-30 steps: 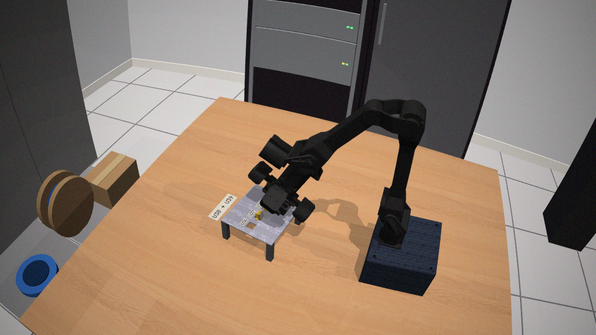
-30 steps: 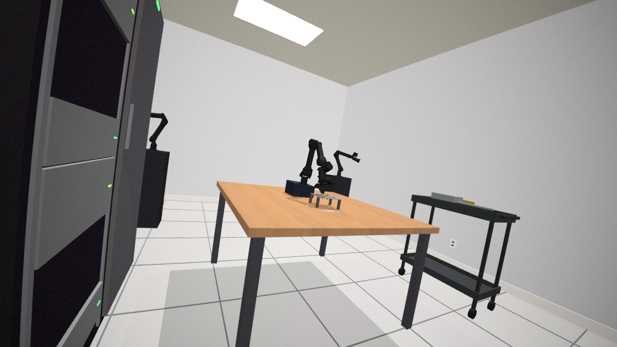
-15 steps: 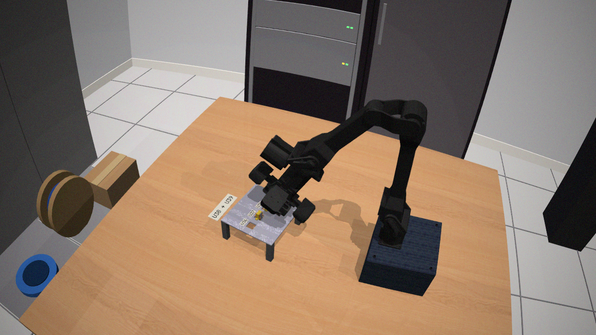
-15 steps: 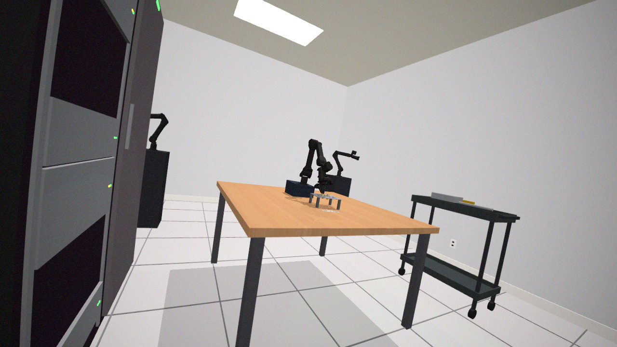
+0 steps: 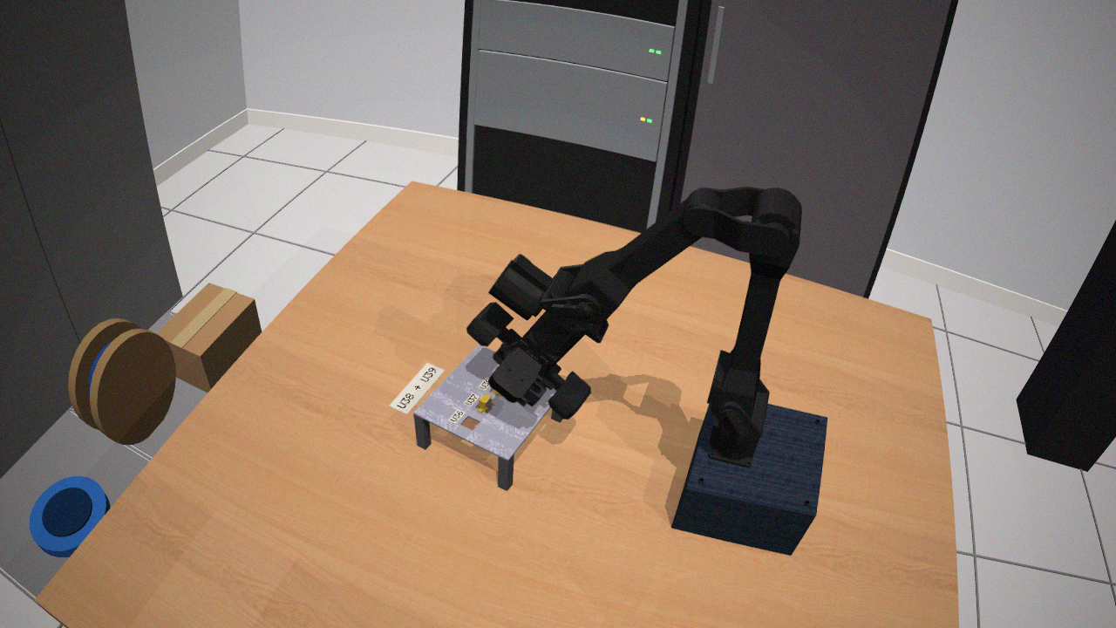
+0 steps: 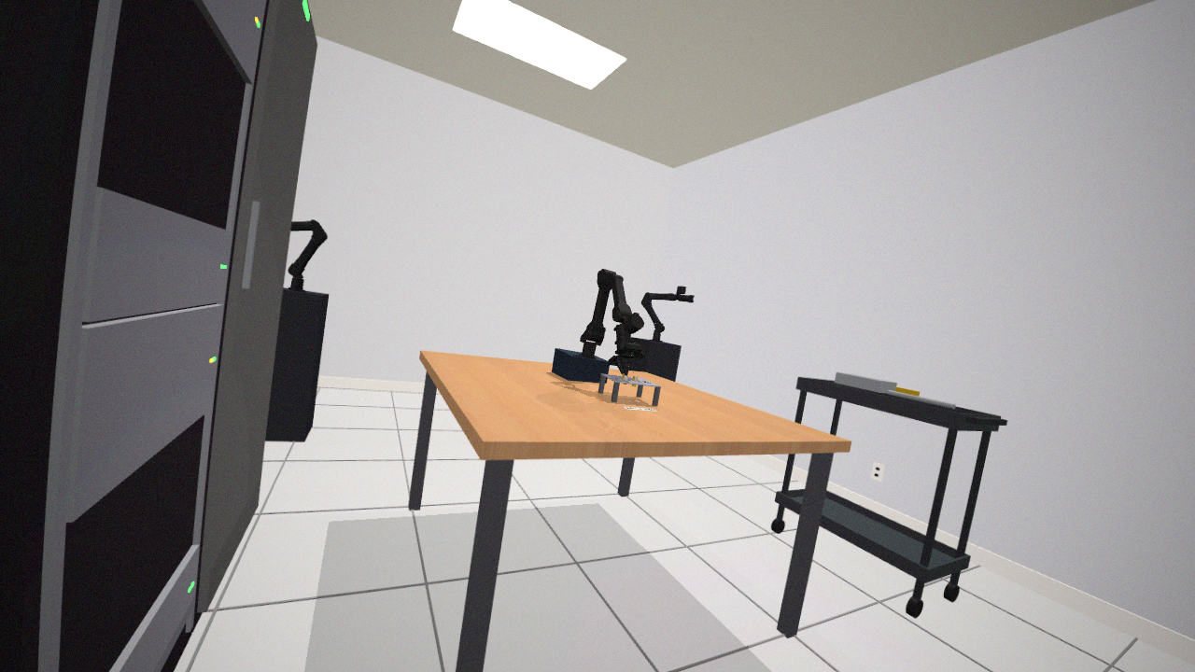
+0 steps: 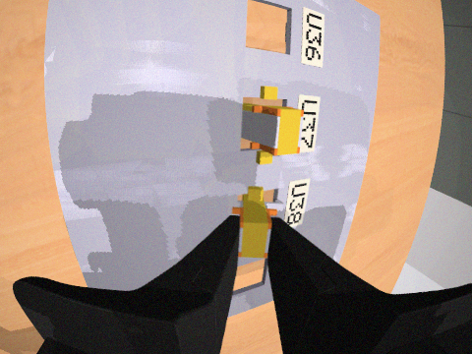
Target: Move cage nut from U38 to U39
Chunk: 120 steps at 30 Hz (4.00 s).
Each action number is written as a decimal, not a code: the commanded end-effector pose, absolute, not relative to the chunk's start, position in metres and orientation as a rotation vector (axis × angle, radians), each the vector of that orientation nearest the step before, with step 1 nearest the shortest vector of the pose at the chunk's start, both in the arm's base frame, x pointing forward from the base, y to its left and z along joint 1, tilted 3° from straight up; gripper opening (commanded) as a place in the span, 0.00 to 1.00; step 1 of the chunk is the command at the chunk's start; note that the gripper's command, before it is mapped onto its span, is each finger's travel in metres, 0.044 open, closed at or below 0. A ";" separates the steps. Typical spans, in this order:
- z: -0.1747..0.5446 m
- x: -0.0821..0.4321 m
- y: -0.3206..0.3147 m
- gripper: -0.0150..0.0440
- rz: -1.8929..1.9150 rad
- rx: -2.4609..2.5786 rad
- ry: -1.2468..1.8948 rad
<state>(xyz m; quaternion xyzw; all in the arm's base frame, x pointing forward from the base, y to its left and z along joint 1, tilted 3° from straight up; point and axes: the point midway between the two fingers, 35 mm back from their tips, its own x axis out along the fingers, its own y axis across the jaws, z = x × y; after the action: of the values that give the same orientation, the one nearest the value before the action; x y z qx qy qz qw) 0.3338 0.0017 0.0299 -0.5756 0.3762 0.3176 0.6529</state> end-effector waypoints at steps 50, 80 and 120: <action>0.032 0.336 0.001 0.31 0.717 -1.304 0.857; 0.030 0.336 0.001 0.31 0.719 -1.303 0.860; 0.031 0.340 0.001 0.31 0.745 -1.291 0.884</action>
<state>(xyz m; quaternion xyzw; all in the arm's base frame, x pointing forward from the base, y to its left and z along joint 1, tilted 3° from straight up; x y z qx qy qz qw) 0.3392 0.0004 0.0327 -0.5704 0.3864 0.3240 0.6484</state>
